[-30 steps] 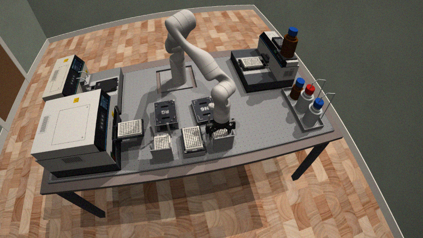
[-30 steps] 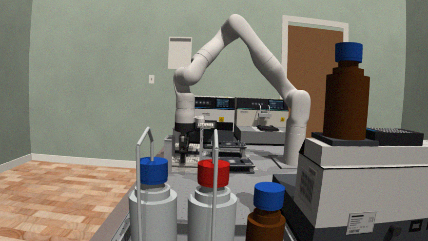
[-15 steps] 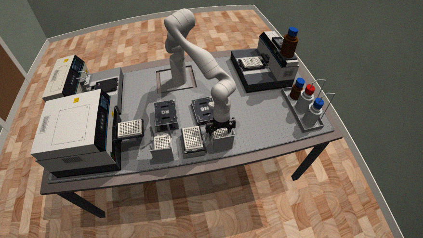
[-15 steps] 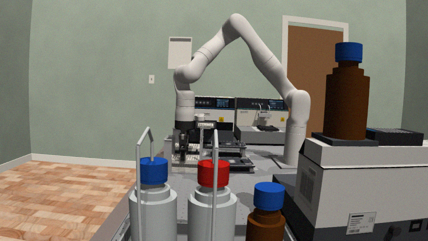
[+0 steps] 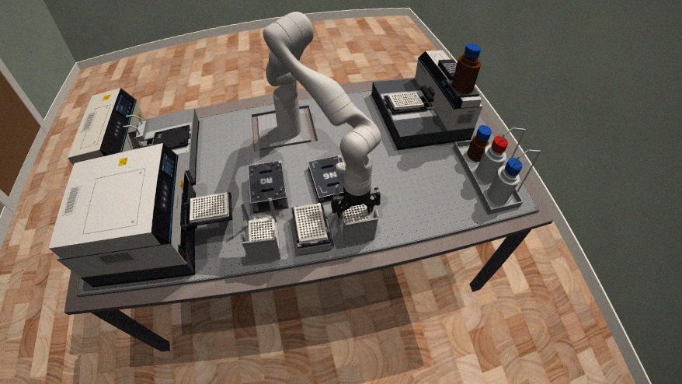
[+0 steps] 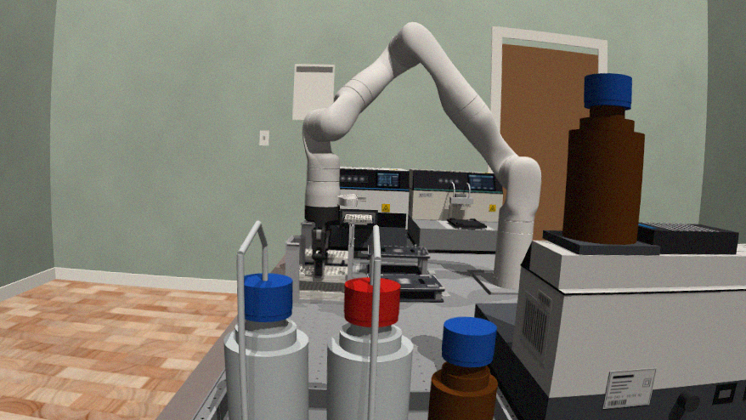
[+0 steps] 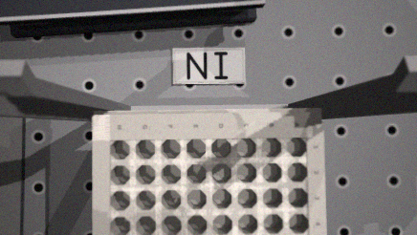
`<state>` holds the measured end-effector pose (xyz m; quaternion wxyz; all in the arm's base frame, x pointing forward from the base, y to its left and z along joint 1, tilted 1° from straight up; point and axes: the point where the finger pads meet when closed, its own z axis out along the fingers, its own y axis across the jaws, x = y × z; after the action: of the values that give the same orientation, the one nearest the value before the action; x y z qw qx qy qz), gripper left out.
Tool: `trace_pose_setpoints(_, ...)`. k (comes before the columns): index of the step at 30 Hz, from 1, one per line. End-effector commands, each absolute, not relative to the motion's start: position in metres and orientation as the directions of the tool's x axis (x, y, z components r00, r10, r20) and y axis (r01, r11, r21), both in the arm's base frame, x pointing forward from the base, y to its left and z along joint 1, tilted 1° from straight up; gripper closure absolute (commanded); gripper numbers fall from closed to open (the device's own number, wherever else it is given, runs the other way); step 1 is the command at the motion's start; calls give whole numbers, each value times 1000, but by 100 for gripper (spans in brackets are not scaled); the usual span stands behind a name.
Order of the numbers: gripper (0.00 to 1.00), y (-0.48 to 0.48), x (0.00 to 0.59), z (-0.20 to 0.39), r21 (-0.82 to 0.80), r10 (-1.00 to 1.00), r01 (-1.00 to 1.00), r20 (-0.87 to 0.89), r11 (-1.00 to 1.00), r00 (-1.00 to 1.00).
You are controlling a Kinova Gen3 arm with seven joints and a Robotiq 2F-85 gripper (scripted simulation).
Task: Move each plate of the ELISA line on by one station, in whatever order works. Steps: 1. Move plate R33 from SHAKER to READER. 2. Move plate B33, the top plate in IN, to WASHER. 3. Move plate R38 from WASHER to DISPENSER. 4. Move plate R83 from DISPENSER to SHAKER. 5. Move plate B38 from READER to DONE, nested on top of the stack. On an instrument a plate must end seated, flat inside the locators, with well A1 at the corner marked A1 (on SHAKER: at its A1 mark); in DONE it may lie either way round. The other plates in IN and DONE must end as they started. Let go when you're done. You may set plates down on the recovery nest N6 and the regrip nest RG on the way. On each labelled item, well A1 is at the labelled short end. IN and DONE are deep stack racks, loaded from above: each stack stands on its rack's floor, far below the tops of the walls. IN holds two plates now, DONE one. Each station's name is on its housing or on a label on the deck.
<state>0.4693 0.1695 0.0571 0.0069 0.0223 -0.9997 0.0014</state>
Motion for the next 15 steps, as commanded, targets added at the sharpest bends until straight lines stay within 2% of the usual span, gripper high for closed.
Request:
trace_pose_setpoints(1, 6, 171, 470, 63, 3, -44, -44, 14, 999, -999)
trace_pose_setpoints(15, 6, 171, 470, 71, 3, -44, -44, 14, 999, -999)
